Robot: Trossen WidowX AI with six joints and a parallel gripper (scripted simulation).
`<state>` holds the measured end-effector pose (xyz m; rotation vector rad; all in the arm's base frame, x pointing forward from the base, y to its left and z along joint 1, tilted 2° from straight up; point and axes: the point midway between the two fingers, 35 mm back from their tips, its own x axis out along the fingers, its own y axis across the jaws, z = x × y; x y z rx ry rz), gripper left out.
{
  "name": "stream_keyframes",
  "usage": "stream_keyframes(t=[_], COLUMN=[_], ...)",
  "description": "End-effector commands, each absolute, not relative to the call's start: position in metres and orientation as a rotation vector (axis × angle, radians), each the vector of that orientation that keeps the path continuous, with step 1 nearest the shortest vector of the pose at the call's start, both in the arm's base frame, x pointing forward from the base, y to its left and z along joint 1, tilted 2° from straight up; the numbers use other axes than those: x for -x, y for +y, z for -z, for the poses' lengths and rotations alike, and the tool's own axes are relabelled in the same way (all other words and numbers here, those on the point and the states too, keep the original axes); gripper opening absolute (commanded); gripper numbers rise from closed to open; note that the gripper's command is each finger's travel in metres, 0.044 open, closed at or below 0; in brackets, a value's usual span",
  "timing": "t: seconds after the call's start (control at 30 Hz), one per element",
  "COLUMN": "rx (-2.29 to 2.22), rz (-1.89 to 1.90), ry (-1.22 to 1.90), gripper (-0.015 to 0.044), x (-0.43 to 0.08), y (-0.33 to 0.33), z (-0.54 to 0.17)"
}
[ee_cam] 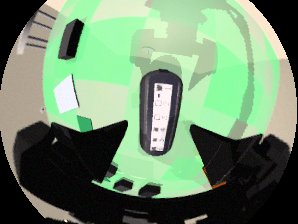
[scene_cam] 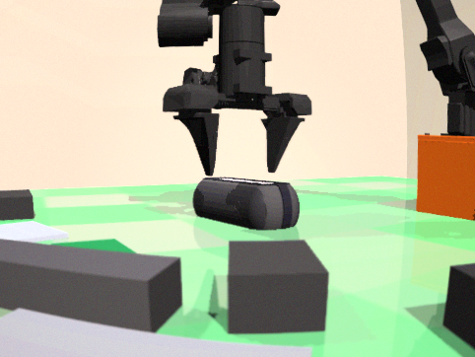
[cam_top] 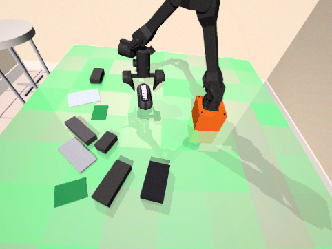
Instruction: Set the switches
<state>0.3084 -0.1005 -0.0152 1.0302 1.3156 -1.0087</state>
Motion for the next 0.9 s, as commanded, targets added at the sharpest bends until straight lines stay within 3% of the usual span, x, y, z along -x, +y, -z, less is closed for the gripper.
stream_keyframes(t=[0.0,0.2,0.3,0.73,0.87], rx=[-1.036,-1.036,-1.001,-0.196,0.078], rz=[1.013,1.013,0.966,0.136,-0.066], ry=[1.316,1.316,1.327,1.331,1.27], gripper=[0.044,0.044,0.0361,0.002,0.0], x=[-0.308,-0.308,-0.307,-0.292,-0.286], y=[-0.099,-0.099,-0.1,-0.115,-0.119], z=[0.014,0.014,0.013,-0.013,-0.02])
